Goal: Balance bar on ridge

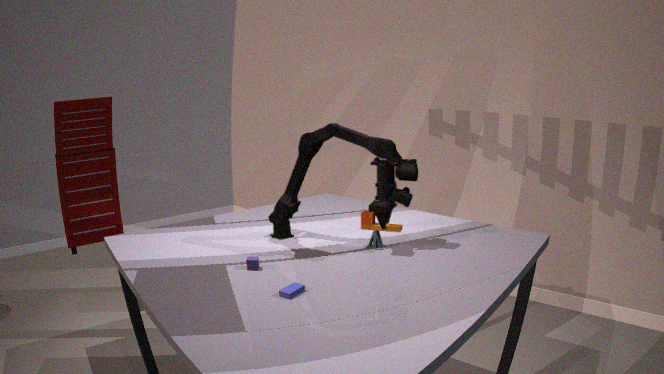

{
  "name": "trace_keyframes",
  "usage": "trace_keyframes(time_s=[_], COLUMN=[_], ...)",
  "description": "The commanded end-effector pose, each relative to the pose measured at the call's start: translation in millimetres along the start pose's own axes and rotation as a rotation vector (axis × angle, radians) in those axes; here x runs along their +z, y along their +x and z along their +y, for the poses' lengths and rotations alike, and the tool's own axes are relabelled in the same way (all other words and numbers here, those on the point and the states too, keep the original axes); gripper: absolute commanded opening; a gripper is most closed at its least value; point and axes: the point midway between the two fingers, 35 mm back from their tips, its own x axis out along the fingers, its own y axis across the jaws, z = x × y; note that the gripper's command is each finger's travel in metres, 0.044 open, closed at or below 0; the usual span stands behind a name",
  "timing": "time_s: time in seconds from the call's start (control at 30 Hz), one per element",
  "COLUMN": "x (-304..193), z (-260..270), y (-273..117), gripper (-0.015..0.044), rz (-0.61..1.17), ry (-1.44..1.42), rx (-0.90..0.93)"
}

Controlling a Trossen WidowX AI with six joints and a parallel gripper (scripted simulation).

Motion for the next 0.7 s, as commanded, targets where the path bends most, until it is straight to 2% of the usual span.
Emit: trace_keyframes(time_s=[0.0, 0.67], x=[-0.1, -0.1], z=[0.0, 0.0], y=[0.1, 0.1], gripper=[0.0172, 0.0185], rz=[0.000, 0.000], ry=[0.000, 0.000], rx=[0.000, 0.000])
